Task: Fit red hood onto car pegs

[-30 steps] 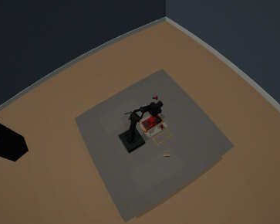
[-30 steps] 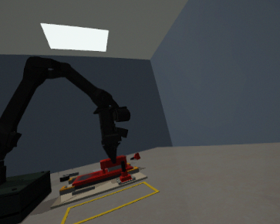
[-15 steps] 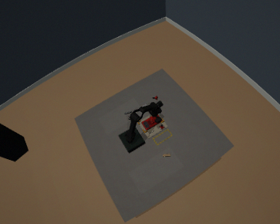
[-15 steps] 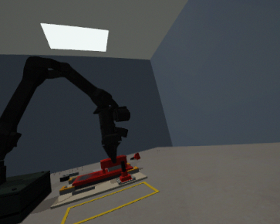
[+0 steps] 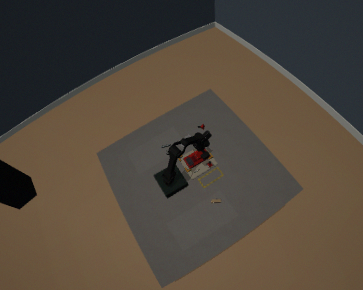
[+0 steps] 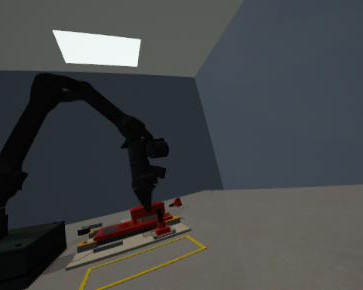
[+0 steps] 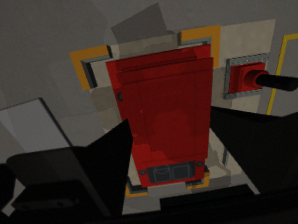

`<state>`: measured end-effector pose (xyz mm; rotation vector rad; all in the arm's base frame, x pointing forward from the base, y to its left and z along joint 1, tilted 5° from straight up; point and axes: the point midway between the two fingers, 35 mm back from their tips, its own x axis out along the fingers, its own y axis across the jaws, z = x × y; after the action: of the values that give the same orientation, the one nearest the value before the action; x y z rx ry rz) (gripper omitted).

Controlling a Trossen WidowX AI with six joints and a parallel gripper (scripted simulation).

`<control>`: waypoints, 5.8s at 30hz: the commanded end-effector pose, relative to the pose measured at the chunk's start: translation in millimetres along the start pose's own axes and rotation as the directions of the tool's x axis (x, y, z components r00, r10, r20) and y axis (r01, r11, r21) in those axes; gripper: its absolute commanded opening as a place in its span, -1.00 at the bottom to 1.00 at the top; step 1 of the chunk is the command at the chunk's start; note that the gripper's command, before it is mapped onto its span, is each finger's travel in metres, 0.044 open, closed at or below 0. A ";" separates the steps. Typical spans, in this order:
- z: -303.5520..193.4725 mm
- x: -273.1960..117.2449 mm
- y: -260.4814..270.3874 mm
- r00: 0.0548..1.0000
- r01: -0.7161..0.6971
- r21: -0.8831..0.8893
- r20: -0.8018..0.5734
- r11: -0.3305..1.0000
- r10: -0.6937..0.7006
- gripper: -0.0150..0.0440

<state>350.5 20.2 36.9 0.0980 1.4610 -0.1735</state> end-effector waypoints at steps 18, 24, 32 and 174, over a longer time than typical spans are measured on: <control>0.4 -3.0 0.0 1.000 0.001 0.000 0.000 1.000 -0.001 -0.49; 0.4 -6.2 0.0 1.000 0.001 0.000 0.000 1.000 -0.001 -0.49; 1.2 -6.3 0.4 1.000 0.006 -0.005 0.000 1.000 -0.006 -0.49; 12.3 -60.2 3.1 1.000 0.007 -0.043 -0.008 0.999 -0.007 1.00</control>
<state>357.1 24.0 72.1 0.0424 1.4942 -0.1646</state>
